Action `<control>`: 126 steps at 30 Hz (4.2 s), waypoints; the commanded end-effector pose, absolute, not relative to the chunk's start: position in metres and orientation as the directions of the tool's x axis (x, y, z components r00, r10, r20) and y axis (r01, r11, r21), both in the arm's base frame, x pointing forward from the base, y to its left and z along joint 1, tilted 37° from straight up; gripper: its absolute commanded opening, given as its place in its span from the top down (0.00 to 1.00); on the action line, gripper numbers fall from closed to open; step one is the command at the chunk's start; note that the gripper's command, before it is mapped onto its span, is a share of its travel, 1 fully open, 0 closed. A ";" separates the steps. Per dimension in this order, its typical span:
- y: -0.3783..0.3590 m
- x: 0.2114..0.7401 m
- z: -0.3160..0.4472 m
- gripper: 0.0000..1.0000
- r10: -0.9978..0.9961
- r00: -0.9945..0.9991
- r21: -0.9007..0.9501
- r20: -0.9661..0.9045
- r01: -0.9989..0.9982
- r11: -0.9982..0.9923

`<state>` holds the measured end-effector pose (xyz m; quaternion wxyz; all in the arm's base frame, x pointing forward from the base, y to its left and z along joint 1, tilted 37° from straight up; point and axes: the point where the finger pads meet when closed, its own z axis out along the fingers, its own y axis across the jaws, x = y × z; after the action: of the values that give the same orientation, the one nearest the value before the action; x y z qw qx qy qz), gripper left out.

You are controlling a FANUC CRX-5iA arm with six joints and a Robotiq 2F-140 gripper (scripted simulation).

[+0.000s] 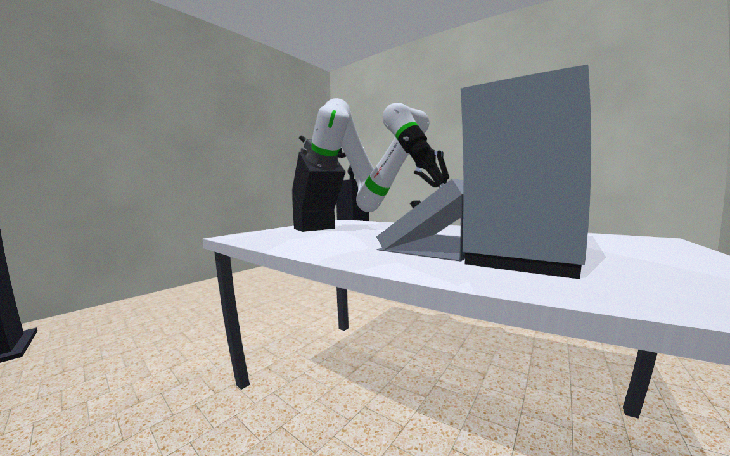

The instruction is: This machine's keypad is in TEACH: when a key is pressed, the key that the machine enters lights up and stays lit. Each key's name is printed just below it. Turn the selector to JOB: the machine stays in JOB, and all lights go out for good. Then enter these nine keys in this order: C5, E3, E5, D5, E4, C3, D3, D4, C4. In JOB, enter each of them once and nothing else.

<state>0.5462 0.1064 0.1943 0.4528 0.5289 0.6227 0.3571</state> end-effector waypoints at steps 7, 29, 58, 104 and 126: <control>0.107 0.546 0.194 1.00 0.982 -0.031 0.924 -0.187 0.335 0.186; 0.107 0.537 0.198 1.00 0.982 -0.031 0.924 -0.187 0.335 0.186; 0.107 0.512 0.207 1.00 0.982 -0.031 0.924 -0.187 0.335 0.186; 0.074 0.534 0.206 1.00 0.982 -0.031 0.924 -0.187 0.335 0.186; 0.074 0.535 0.205 1.00 0.982 -0.031 0.924 -0.187 0.335 0.186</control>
<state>0.5348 0.0735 0.2050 0.4528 0.5287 0.6229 0.3570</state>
